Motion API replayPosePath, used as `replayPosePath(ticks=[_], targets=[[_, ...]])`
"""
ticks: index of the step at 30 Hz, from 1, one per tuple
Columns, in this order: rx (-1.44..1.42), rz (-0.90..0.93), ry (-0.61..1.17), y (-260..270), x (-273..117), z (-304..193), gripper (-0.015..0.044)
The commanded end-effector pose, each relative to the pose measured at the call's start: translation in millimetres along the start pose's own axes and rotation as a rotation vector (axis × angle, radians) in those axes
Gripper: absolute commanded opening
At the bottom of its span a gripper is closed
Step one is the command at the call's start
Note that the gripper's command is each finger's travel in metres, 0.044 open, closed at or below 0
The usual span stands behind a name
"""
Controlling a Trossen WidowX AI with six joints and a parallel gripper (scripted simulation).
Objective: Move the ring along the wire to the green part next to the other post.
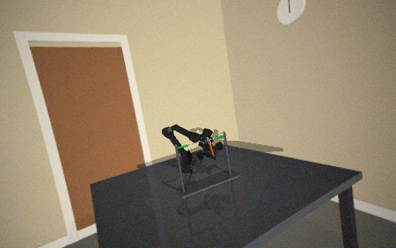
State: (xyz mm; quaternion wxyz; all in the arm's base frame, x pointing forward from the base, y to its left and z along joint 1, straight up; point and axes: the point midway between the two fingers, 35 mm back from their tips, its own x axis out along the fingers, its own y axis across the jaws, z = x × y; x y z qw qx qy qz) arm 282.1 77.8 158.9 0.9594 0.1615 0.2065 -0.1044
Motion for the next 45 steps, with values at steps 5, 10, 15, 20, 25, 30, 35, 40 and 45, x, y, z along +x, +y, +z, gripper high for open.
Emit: replayPosePath(ticks=[5, 10, 15, 20, 25, 30, 35, 40, 45], targets=[[-0.062, 0.007, -0.014, 1, 0, 4, -0.0150], [-0.123, 0.015, -0.019, -2, 0, 4, -0.0150], [-0.183, 0.023, -0.023, -5, 0, 4, -0.0150], [-0.234, 0.030, -0.027, -7, 0, 4, -0.0150], [-0.271, 0.035, -0.030, -7, 0, 4, -0.0150], [-0.295, 0.038, -0.032, -5, 0, 3, -0.0150], [-0.308, 0.039, -0.034, -2, 0, 2, -0.0150], [-0.315, 0.039, -0.036, 2, 0, 1, -0.0150], [-0.317, 0.038, -0.038, 6, -1, -1, -0.0150]])
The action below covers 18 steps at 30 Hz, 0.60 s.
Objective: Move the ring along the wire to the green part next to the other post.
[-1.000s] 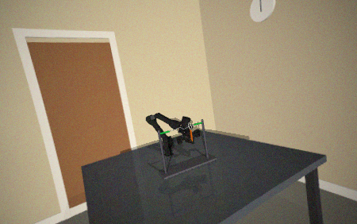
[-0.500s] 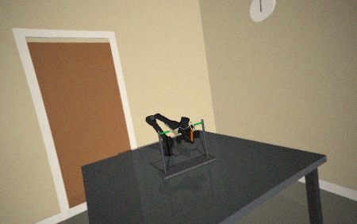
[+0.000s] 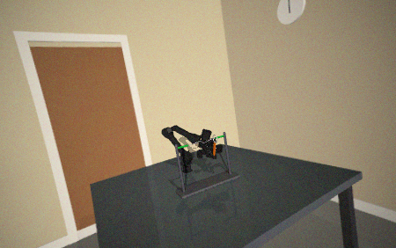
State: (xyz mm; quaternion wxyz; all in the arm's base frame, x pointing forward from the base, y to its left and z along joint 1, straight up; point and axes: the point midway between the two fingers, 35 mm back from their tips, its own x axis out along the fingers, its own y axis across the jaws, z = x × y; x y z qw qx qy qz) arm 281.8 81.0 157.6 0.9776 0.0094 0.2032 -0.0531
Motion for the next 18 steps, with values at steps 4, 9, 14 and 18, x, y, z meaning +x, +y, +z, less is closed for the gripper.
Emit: replayPosePath(ticks=[4, 9, 14, 18], targets=[[0.002, -0.004, -0.009, 7, 0, 3, -0.0150], [0.002, -0.006, -0.010, 12, 0, 3, -0.0150], [0.002, -0.007, -0.012, 17, -1, 3, -0.0150], [0.003, -0.008, -0.012, 20, -1, 2, -0.0150]])
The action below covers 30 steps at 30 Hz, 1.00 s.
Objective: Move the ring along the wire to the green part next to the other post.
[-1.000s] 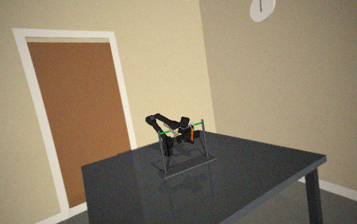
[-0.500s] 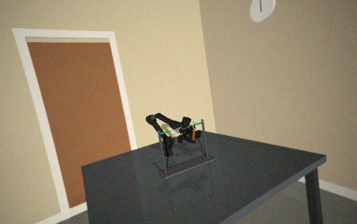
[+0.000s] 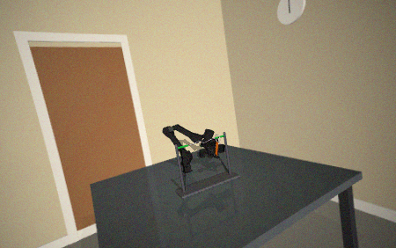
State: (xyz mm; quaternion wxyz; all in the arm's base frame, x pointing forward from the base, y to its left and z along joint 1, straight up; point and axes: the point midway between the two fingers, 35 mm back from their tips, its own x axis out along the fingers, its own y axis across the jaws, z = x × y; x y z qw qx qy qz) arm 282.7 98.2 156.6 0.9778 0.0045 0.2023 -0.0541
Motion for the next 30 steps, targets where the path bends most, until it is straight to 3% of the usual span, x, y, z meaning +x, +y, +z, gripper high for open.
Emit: replayPosePath(ticks=[1, 30], targets=[[0.012, -0.004, -0.010, 3, 0, 3, -0.0150], [0.012, -0.004, -0.010, 4, 7, -12, -0.0150]])
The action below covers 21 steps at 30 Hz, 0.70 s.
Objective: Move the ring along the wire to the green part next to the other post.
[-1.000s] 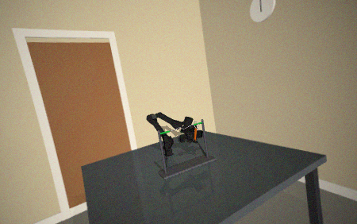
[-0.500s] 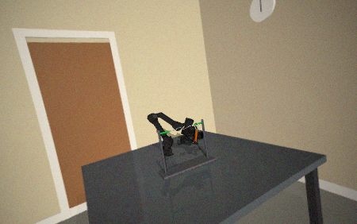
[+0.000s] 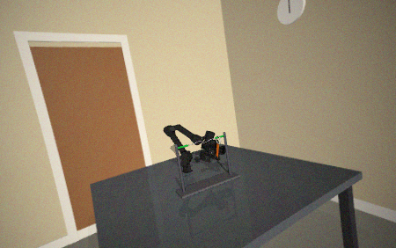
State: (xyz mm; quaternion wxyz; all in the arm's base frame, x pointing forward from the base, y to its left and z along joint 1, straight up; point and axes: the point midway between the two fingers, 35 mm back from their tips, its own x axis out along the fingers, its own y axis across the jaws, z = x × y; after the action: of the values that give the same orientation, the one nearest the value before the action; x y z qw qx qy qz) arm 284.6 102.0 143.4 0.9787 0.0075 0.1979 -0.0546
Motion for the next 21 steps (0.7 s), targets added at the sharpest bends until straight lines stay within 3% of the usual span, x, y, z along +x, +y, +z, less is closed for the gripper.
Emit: replayPosePath(ticks=[1, 4, 16, 21], targets=[[0.005, -0.004, -0.001, -1, 0, 0, -0.0150], [0.005, -0.004, -0.001, -1, 0, 0, -0.0150], [0.001, 0.000, 0.001, 0, -2, 0, 0.0160], [0.003, -0.002, 0.006, 2, -15, -1, 0.0160]])
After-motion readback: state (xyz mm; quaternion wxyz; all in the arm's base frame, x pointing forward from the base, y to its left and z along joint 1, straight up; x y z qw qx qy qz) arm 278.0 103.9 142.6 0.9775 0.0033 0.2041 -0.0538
